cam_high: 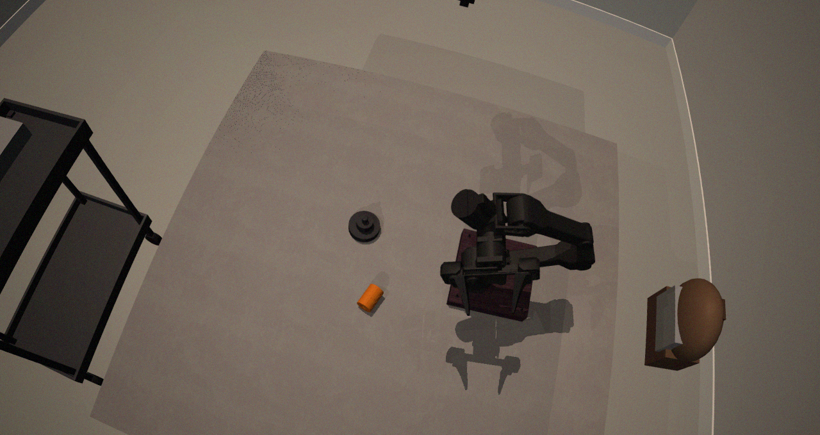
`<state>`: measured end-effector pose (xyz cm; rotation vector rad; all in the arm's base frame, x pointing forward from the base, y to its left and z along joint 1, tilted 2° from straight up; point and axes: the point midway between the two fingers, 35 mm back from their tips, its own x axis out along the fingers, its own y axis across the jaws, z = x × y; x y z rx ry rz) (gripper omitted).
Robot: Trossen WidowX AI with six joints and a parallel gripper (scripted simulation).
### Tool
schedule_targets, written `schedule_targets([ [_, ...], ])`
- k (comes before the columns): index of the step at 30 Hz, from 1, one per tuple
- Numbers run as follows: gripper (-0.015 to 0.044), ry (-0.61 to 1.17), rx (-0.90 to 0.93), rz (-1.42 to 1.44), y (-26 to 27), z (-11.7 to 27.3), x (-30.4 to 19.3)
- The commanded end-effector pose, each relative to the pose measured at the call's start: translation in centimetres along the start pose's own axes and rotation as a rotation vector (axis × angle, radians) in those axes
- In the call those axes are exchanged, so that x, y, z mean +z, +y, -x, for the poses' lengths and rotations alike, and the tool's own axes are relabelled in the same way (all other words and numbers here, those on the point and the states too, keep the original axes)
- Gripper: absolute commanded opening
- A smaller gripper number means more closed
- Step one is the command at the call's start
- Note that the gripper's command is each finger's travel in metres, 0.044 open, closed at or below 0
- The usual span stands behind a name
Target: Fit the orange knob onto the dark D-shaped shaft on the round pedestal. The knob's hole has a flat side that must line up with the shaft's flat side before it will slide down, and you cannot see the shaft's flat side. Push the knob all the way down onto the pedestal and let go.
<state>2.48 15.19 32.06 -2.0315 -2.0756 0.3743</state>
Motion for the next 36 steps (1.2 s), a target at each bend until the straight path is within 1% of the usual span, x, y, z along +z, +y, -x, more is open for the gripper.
schedule_targets([
  [1, 0.0426, -0.003, 0.005, 0.013, 0.2, 0.0, 0.0],
  [2, 0.044, -0.015, 0.021, 0.052, 0.7, 0.0, 0.0],
  [5, 0.044, -0.097, 0.096, 0.275, 3.6, -0.1, 0.1],
  [9, 0.044, -0.259, 0.152, 0.59, 7.6, 0.1, 0.9],
  [12, 0.044, -0.404, 0.144, 0.817, 10.5, 0.2, 1.8],
  [15, 0.044, -0.56, 0.089, 1.037, 13.2, 0.5, 2.9],
  [18, 0.044, -0.711, -0.012, 1.245, 15.7, 0.9, 4.2],
  [22, 0.044, -0.837, -0.14, 1.425, 17.8, 1.3, 5.5],
  [26, 0.044, -0.949, -0.305, 1.6, 19.7, 1.9, 6.7],
  [31, 0.044, -1.059, -0.57, 1.801, 22.0, 2.7, 8.3],
  [36, 0.044, -1.121, -0.89, 1.965, 24.1, 3.7, 10.0],
])
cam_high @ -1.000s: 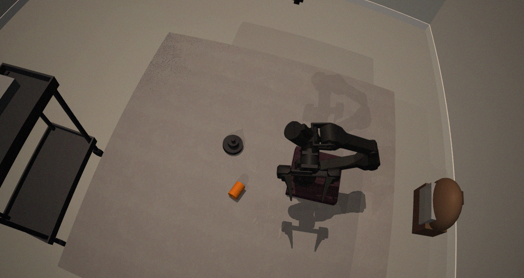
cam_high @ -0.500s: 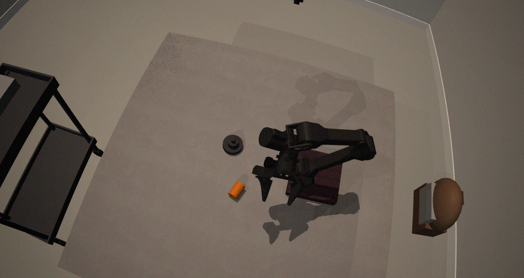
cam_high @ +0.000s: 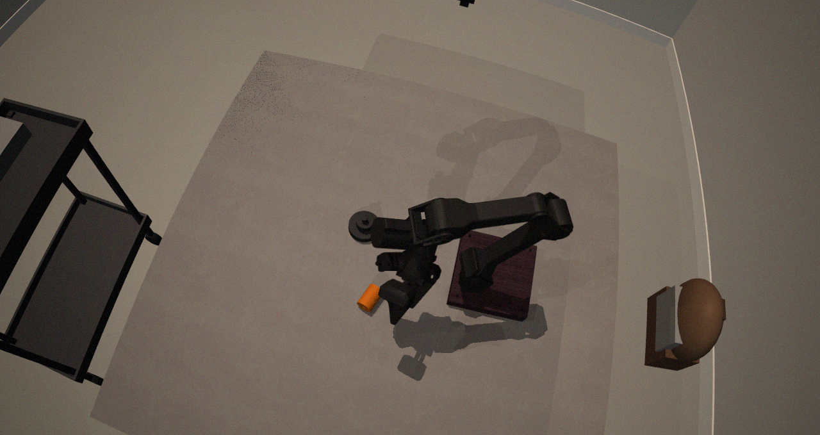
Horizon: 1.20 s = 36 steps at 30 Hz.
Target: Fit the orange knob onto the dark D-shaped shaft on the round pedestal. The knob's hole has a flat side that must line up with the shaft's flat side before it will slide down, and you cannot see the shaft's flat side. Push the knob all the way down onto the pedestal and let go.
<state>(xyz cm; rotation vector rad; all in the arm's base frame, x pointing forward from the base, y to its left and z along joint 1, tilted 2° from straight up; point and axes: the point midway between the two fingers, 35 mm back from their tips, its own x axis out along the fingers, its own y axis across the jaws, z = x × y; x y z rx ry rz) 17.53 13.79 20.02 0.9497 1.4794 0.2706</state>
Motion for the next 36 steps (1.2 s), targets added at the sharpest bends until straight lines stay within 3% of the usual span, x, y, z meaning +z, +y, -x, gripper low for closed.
schedule_targets([
  [1, 0.044, 0.02, -0.42, 0.814, -3.4, -3.0, 6.3],
  [14, 0.044, 0.348, -0.741, 1.488, -6.8, -4.9, 10.8],
  [36, 0.044, 0.353, -0.744, 1.495, -7.8, -6.4, 11.6],
])
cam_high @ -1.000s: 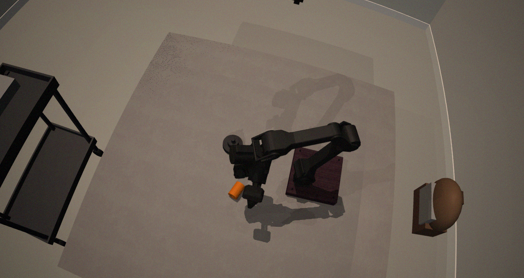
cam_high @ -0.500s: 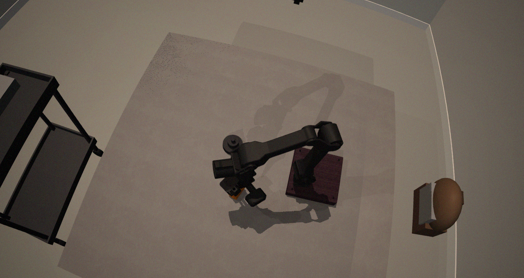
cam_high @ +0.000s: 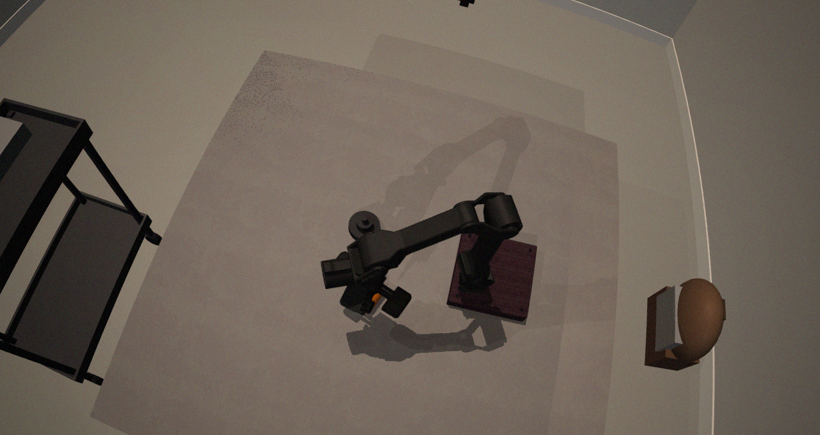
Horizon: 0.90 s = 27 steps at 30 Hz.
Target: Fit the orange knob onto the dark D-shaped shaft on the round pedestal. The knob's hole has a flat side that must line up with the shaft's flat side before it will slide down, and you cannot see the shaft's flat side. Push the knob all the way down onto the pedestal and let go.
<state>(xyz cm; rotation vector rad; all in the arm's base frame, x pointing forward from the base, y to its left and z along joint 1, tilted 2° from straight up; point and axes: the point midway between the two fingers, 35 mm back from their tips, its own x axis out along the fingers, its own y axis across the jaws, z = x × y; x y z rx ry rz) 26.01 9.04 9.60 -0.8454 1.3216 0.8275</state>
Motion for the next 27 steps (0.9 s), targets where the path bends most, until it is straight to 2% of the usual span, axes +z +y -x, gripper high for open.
schedule_targets([
  [1, 0.044, 0.014, 0.002, 0.008, 0.0, -1.9, -0.2],
  [27, 0.044, 0.014, 0.002, 0.008, -0.1, -5.6, -0.2],
])
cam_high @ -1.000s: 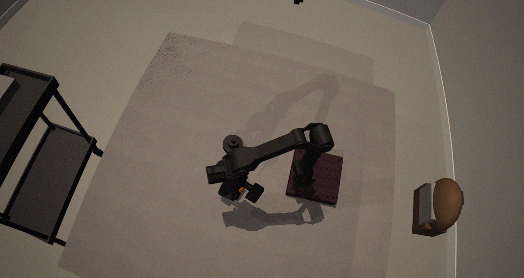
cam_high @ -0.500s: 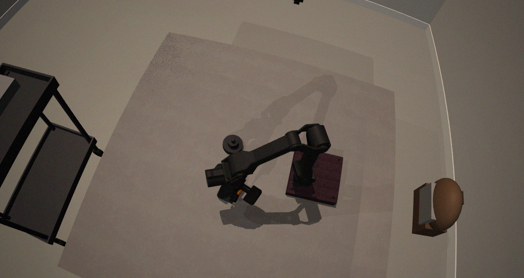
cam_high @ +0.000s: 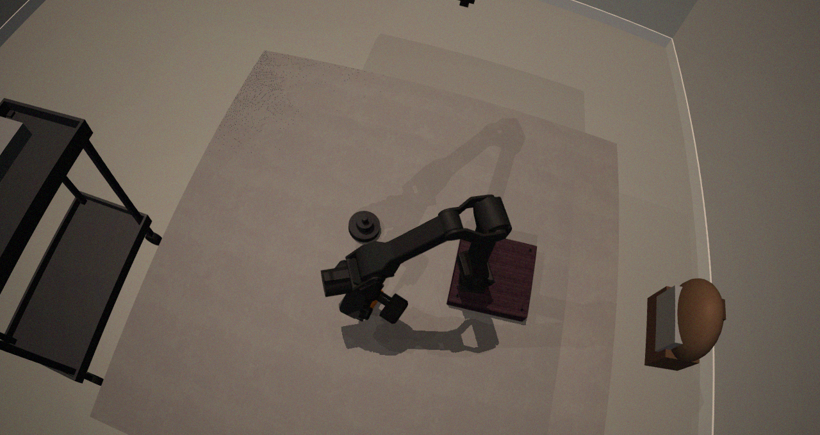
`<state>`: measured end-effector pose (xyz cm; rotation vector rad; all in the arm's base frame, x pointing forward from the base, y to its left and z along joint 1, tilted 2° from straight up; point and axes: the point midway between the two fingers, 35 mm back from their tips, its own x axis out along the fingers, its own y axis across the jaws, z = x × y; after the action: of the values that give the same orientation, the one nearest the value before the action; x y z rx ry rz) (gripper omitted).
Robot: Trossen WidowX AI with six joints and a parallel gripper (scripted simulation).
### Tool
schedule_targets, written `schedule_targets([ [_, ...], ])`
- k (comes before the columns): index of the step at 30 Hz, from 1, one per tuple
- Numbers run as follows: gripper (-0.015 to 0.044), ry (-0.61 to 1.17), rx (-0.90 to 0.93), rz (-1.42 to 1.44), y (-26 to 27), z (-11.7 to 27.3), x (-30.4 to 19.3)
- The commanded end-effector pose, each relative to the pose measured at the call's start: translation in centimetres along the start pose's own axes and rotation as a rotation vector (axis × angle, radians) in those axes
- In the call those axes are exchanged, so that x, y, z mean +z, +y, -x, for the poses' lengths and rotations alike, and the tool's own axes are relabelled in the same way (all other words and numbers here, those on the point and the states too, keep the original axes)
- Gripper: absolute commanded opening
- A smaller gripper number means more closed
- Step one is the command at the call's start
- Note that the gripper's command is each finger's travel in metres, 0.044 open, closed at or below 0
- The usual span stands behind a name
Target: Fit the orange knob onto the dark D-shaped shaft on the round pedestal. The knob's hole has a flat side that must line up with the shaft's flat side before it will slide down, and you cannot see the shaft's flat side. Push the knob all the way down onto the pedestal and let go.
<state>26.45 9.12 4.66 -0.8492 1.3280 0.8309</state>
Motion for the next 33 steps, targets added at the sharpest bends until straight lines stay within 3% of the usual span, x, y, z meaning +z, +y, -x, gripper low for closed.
schedule_targets([
  [1, 0.044, 0.008, -0.002, 0.004, 0.03, -0.76, -0.2],
  [8, 0.044, 0.008, -0.002, 0.004, 0.05, -1.64, -0.24],
  [16, 0.024, 0.008, -0.002, 0.004, 0.05, -1.64, -0.24],
  [24, 0.024, 0.008, -0.002, 0.004, 0.05, -1.64, -0.24],
  [33, 0.018, 0.008, -0.002, 0.004, 0.05, -1.64, -0.24],
])
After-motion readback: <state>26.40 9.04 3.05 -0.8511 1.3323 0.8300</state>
